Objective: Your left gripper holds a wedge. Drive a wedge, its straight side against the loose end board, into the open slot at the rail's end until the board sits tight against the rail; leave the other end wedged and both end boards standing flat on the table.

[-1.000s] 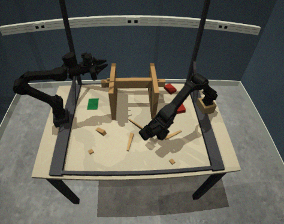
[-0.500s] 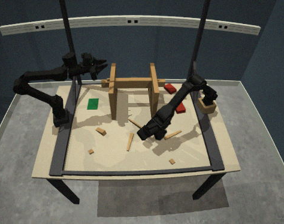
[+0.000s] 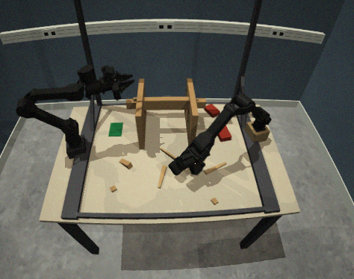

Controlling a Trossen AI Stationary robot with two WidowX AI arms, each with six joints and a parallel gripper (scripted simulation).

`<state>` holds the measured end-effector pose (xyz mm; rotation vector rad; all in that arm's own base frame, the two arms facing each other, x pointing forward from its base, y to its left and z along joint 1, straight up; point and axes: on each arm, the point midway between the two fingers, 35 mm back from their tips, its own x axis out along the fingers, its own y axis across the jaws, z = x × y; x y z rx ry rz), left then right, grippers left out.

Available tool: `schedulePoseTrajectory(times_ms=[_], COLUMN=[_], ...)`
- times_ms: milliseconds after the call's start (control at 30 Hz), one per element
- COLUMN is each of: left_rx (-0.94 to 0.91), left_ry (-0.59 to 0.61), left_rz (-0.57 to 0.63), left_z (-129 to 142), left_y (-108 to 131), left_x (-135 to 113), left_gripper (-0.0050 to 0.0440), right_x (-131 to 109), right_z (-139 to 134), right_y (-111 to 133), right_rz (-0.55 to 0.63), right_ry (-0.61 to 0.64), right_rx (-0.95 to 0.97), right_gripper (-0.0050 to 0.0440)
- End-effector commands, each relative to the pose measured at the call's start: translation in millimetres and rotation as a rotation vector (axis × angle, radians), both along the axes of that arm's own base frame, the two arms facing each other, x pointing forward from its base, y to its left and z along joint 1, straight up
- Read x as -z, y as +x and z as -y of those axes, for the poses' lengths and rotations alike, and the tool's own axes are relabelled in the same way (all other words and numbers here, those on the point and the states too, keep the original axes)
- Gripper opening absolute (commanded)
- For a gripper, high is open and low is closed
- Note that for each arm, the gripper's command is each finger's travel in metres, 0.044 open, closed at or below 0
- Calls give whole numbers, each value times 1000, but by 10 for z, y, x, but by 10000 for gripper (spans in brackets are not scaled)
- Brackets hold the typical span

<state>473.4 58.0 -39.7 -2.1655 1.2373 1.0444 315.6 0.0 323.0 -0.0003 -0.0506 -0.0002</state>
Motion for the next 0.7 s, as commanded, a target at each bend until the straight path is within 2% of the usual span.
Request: schedulePoseTrajectory(times_ms=[0,100,233,267,667], left_rx=[2,-1,-5,-3,-2], left_ry=[3,6,0,1,3], left_rz=[1,18,2,5,7], left_z=[53,13,8,14,17], left_y=[29,73,31,38,43], left_x=[37,-36,6,2,2], left_gripper=[100,100,100,10,10], right_x=[-116,-116,-116,-116,-116], right_z=[0,0,0,0,0], right_y=[-6,-6,-6,-6,-6], right_rz=[24,24,24,24,24], right_ry=[4,4,4,4,4], right_rx=[-3,-3,-3,-3,-3], right_gripper=[187,187,187,187,187])
